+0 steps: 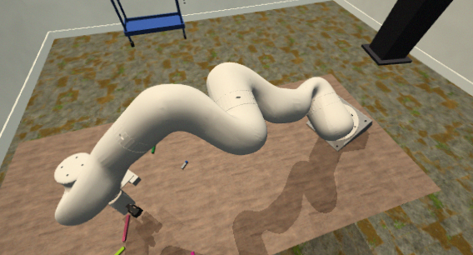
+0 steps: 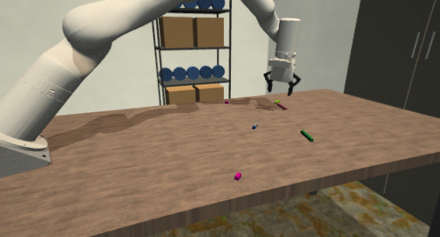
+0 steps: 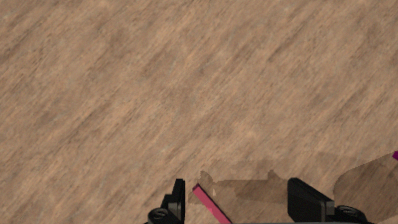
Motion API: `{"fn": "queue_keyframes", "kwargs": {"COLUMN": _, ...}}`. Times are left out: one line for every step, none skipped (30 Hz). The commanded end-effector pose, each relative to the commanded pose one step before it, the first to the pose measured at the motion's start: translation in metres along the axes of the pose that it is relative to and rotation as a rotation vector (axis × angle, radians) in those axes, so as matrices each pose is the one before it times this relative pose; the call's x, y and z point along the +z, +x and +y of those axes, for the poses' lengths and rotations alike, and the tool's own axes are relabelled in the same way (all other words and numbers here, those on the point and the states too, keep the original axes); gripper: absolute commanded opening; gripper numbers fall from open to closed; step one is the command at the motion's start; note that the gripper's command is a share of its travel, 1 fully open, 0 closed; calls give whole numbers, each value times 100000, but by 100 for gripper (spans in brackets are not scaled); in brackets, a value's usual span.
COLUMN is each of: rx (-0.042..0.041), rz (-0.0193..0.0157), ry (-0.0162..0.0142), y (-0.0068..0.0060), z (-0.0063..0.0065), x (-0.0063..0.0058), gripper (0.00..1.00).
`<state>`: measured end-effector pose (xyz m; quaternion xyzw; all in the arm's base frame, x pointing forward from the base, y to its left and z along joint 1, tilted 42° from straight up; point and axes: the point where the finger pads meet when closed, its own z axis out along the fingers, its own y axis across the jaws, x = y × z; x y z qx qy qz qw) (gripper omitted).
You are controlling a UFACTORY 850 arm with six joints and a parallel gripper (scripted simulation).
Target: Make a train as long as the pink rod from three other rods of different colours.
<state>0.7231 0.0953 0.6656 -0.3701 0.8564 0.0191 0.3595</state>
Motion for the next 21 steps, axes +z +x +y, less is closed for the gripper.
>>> {"fn": "queue_keyframes", "kwargs": {"rx": 3107, "rz": 2375, "ry": 424, "y": -4086, "z": 410, "x": 435, "gripper": 100}}
{"fn": "queue_keyframes", "kwargs": {"rx": 878, "rz": 112, "ry": 344, "y": -935, "z": 276, "x": 86, "gripper": 100}}
{"fn": "queue_keyframes", "kwargs": {"rx": 939, "rz": 95, "ry": 400, "y": -923, "z": 310, "x": 81, "gripper": 100}}
{"fn": "queue_keyframes", "kwargs": {"rx": 1004, "rz": 75, "ry": 457, "y": -910, "z": 346, "x": 75, "gripper": 100}}
{"fn": "queue_keyframes", "kwargs": {"rx": 1075, "rz": 49, "ry": 515, "y": -895, "z": 384, "x": 68, "gripper": 100}}
{"fn": "queue_keyframes", "kwargs": {"rx": 0, "rz": 0, "ry": 0, "y": 0, "z": 0, "x": 0, "gripper": 100}}
{"fn": "queue_keyframes", "kwargs": {"rx": 0, "rz": 0, "ry": 0, "y": 0, "z": 0, "x": 0, "gripper": 100}}
{"fn": "queue_keyframes", "kwargs": {"rx": 1658, "rz": 17, "ry": 834, "y": -1241, "z": 610, "x": 83, "gripper": 100}}
{"fn": "queue_keyframes", "kwargs": {"rx": 1569, "rz": -47, "ry": 818, "y": -1038, "z": 594, "x": 55, "gripper": 100}}
{"fn": "queue_keyframes", "kwargs": {"rx": 1430, "rz": -92, "ry": 760, "y": -844, "z": 551, "x": 32, "gripper": 100}}
{"fn": "queue_keyframes", "kwargs": {"rx": 865, "rz": -77, "ry": 463, "y": -468, "z": 337, "x": 12, "gripper": 100}}
{"fn": "queue_keyframes", "kwargs": {"rx": 1109, "rz": -121, "ry": 596, "y": -558, "z": 433, "x": 7, "gripper": 100}}
{"fn": "queue_keyframes", "kwargs": {"rx": 880, "rz": -112, "ry": 472, "y": -411, "z": 344, "x": 0, "gripper": 100}}
{"fn": "queue_keyframes", "kwargs": {"rx": 645, "rz": -91, "ry": 345, "y": -284, "z": 253, "x": -3, "gripper": 100}}
{"fn": "queue_keyframes", "kwargs": {"rx": 422, "rz": -64, "ry": 225, "y": -178, "z": 165, "x": -4, "gripper": 100}}
{"fn": "queue_keyframes", "kwargs": {"rx": 230, "rz": -36, "ry": 123, "y": -95, "z": 90, "x": -3, "gripper": 100}}
{"fn": "queue_keyframes", "kwargs": {"rx": 88, "rz": -14, "ry": 47, "y": -36, "z": 35, "x": -1, "gripper": 100}}
{"fn": "queue_keyframes", "kwargs": {"rx": 13, "rz": -2, "ry": 7, "y": -5, "z": 5, "x": 0, "gripper": 100}}
{"fn": "queue_keyframes", "kwargs": {"rx": 0, "rz": 0, "ry": 0, "y": 0, "z": 0, "x": 0, "gripper": 24}}
{"fn": "queue_keyframes", "kwargs": {"rx": 0, "rz": 0, "ry": 0, "y": 0, "z": 0, "x": 0, "gripper": 24}}
{"fn": "queue_keyframes", "kwargs": {"rx": 0, "rz": 0, "ry": 0, "y": 0, "z": 0, "x": 0, "gripper": 24}}
